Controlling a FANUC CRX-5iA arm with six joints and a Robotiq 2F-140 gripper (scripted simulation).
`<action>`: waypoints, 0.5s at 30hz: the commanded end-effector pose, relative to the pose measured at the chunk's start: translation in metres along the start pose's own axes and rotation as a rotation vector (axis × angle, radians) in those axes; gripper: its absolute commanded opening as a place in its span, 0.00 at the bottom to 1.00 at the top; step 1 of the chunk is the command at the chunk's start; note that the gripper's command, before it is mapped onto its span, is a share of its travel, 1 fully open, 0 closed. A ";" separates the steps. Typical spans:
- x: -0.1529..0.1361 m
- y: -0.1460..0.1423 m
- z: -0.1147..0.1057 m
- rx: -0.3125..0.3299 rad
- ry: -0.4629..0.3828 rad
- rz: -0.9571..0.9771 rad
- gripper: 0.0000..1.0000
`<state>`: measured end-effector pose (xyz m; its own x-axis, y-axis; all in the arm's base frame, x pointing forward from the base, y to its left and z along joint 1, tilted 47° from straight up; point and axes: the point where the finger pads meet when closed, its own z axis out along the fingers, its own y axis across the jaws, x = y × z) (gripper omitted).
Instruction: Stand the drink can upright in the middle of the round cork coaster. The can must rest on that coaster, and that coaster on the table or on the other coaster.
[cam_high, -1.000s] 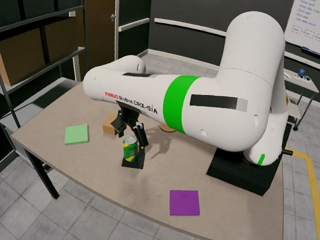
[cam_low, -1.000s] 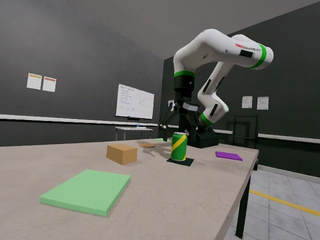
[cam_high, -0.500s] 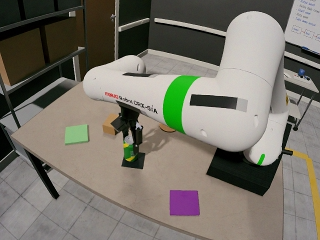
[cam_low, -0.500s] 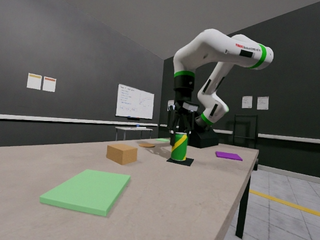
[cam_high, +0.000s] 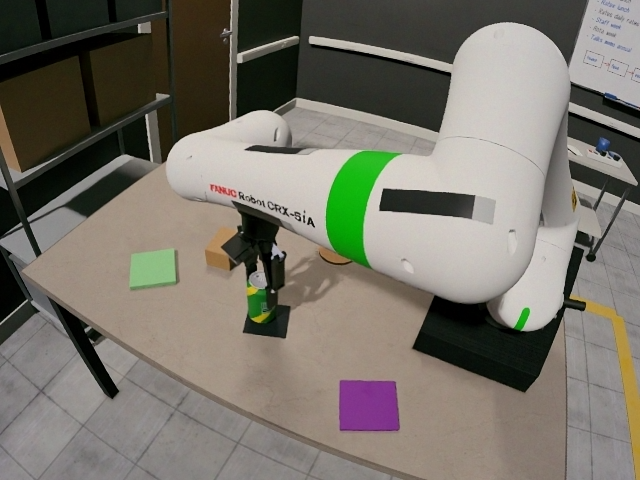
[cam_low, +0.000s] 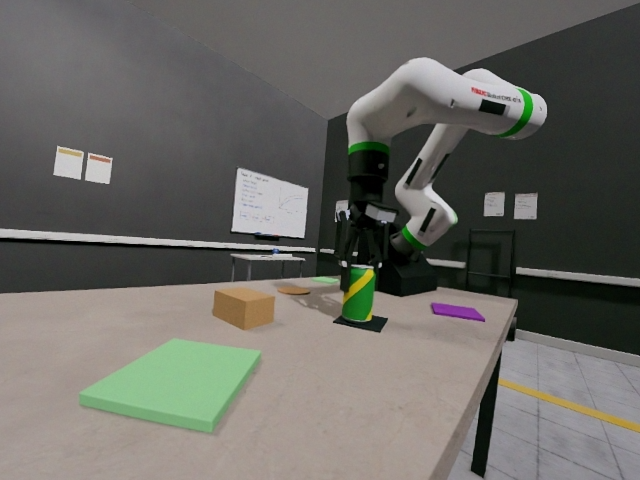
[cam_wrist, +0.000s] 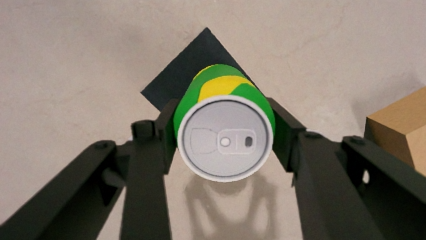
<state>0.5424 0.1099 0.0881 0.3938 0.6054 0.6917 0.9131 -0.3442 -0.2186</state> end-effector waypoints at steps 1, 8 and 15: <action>0.000 0.000 -0.001 -0.001 0.000 0.000 0.10; 0.000 0.001 -0.003 -0.001 0.000 0.000 0.10; 0.000 0.001 -0.029 -0.002 0.001 -0.001 0.10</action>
<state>0.5409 0.0980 0.0996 0.3936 0.6049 0.6922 0.9132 -0.3440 -0.2186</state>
